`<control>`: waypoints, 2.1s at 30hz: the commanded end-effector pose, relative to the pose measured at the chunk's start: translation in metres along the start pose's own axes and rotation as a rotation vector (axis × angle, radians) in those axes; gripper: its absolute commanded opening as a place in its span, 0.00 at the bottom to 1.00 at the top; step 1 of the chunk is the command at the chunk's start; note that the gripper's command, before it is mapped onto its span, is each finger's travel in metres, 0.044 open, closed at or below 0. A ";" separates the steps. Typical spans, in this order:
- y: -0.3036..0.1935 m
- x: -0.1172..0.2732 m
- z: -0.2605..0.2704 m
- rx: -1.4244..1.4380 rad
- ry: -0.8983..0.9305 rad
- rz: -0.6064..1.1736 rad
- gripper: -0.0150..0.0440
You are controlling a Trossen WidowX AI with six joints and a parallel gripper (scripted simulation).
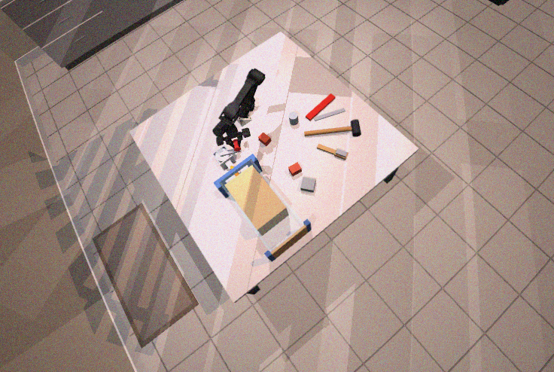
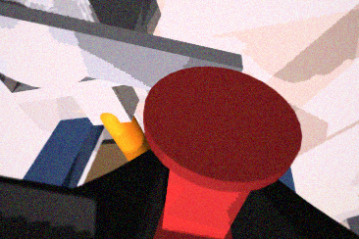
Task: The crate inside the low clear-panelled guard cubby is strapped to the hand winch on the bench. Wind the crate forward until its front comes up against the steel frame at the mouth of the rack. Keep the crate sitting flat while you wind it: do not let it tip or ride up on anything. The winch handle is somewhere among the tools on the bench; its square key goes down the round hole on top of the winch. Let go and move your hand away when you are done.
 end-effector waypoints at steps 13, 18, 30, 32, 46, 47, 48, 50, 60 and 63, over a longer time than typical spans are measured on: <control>0.028 0.011 0.005 -0.030 0.003 -0.022 0.25; 0.033 0.013 0.006 -0.030 0.004 -0.022 0.25; 0.045 0.019 0.012 -0.030 0.004 -0.023 0.25; 0.047 0.020 0.013 -0.031 0.004 -0.023 0.25; 0.060 0.026 0.022 -0.031 0.005 -0.023 0.25; 0.061 0.026 0.023 -0.031 0.005 -0.023 0.25; 0.061 0.027 0.023 -0.031 0.005 -0.023 0.25; 0.063 0.028 0.025 -0.031 0.005 -0.023 0.25; 0.071 0.031 0.033 -0.031 0.006 -0.024 0.25; 0.073 0.032 0.036 -0.031 0.006 -0.024 0.25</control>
Point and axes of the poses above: the point midway between the two fingers, 35 mm back from their tips, its own x axis back along the fingers, its own z axis across the jaws, y = z × x, the point moved 3 cm from there along x, back along the fingers, and after that the axes turned 1 degree about x, right-handed, at the moved point
